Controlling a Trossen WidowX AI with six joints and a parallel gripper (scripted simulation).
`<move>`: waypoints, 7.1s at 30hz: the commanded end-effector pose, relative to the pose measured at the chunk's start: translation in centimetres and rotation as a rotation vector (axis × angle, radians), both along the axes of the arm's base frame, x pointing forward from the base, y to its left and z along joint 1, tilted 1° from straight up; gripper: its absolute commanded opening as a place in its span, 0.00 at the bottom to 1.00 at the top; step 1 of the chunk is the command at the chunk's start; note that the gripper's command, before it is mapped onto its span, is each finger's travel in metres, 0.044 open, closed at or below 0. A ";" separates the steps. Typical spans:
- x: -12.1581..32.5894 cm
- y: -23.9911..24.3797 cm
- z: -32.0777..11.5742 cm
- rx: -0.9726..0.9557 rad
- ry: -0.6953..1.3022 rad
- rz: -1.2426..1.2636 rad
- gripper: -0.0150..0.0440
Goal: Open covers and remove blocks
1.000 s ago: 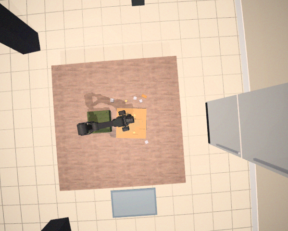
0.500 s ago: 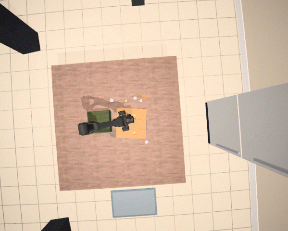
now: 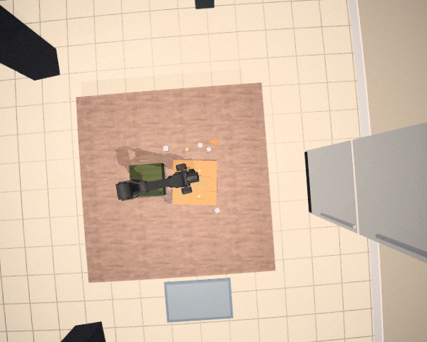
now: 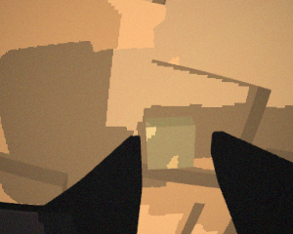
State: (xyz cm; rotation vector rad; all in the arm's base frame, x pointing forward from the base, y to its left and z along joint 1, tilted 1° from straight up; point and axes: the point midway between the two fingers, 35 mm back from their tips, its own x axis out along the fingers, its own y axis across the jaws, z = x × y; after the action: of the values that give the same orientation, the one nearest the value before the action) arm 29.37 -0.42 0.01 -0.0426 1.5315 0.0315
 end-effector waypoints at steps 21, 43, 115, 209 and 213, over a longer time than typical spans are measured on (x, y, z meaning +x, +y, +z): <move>-0.3 -0.1 -0.9 -0.006 0.017 0.004 0.50; -0.3 -0.1 -0.9 -0.006 0.017 0.004 0.50; -0.3 -0.1 -0.9 -0.006 0.017 0.004 0.50; -0.1 0.0 -0.1 0.000 0.001 0.000 0.39; -0.1 0.0 -0.1 0.000 0.001 0.000 0.39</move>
State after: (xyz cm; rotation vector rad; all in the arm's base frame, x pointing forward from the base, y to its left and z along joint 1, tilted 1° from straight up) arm 29.32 -0.33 -0.09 -0.0380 1.5306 0.0365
